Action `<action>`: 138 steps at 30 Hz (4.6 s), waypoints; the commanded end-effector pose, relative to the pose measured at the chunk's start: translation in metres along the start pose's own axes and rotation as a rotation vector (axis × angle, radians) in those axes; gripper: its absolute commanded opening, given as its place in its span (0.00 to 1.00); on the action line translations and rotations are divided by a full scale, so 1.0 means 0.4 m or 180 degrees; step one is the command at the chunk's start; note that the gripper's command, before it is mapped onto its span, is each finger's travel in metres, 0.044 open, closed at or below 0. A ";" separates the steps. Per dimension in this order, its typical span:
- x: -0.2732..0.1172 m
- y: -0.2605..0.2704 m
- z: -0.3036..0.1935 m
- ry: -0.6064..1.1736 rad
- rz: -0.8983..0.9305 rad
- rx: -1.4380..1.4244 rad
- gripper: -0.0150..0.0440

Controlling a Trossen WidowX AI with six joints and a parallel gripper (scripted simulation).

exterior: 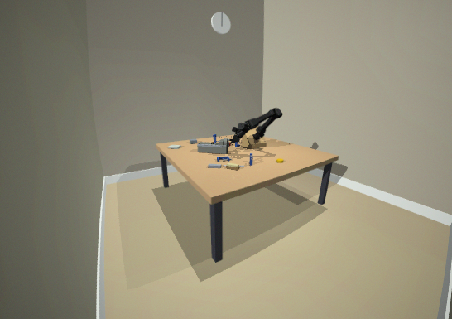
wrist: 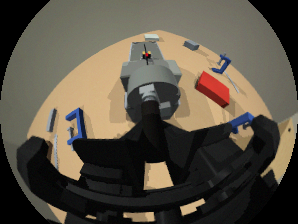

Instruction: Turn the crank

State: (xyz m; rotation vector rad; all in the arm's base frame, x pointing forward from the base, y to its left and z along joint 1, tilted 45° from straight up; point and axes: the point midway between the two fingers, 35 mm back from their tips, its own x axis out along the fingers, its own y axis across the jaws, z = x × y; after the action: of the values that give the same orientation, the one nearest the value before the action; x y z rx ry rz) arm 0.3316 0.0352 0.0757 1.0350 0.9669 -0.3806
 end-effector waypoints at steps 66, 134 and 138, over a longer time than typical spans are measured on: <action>-0.185 -0.008 0.192 -0.0014 -0.0045 0.0020 1.00; 0.075 -0.116 0.437 0.0192 0.1563 -0.1694 1.00; 0.057 -0.114 0.449 0.0194 0.1557 -0.1687 1.00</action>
State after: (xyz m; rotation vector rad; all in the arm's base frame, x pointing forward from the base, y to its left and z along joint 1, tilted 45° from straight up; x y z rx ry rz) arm 0.4009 -0.1349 0.0531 0.7645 0.7758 0.2944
